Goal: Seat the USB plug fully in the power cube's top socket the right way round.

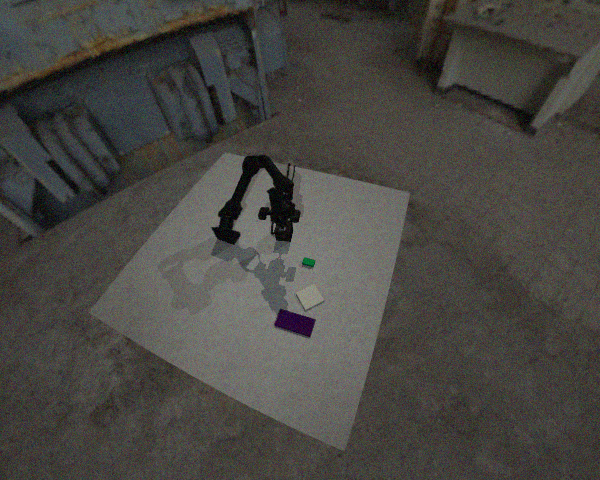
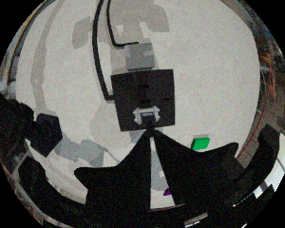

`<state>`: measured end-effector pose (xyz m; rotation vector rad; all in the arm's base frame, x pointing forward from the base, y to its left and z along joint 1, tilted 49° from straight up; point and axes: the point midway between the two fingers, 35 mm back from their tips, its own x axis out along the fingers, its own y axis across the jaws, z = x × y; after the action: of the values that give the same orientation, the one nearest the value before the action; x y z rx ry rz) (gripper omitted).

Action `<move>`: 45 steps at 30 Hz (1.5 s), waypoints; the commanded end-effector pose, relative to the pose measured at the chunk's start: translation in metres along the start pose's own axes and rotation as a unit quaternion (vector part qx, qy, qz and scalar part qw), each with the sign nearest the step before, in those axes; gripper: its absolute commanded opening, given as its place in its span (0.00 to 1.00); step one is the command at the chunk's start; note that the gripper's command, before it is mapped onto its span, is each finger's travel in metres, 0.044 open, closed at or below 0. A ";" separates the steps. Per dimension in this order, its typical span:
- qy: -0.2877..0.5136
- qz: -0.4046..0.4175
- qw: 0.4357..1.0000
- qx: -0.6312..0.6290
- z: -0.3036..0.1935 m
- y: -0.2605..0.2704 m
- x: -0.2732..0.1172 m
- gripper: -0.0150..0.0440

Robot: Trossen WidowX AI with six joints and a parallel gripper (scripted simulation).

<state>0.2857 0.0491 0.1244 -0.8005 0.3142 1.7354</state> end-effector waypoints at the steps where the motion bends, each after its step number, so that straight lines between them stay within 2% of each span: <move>1: 0.001 0.000 1.000 -0.002 0.000 -0.001 -0.003 0.25; 40: 0.002 0.000 1.000 -0.002 0.000 0.000 -0.028 0.25; 45: 0.001 -0.001 1.000 0.030 0.001 0.000 -0.026 0.25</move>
<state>0.2887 0.0297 0.1427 -0.7885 0.3275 1.7259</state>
